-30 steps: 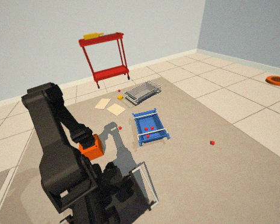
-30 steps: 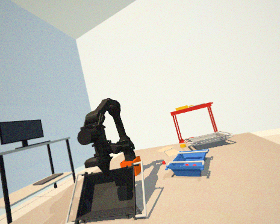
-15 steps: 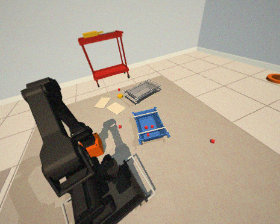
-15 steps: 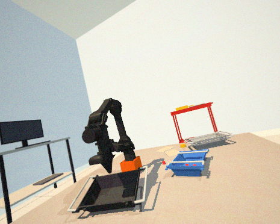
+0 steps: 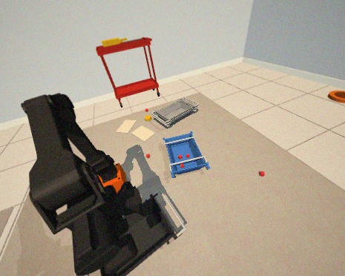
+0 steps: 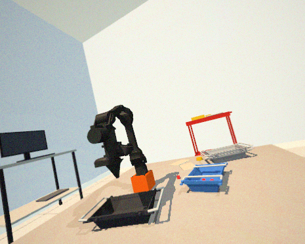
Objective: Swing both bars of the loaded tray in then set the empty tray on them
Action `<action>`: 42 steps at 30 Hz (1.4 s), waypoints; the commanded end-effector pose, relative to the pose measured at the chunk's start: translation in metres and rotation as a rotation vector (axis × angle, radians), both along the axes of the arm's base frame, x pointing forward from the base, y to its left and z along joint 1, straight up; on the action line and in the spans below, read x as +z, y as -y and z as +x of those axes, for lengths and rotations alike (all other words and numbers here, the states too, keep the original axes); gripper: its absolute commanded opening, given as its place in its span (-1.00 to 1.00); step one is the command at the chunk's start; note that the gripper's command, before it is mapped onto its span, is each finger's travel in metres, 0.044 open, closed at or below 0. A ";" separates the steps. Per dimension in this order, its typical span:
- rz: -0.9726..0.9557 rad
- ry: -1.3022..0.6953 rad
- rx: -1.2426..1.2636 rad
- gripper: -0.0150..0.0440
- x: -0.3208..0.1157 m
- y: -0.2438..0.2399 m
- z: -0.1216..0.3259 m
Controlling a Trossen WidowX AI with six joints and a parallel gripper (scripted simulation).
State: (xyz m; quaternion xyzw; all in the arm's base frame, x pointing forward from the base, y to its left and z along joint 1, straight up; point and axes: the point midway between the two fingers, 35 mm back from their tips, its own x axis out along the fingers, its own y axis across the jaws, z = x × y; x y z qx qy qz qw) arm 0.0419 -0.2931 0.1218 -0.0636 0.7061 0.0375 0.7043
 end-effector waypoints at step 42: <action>0.013 -0.002 0.000 -0.40 -0.004 -0.002 0.000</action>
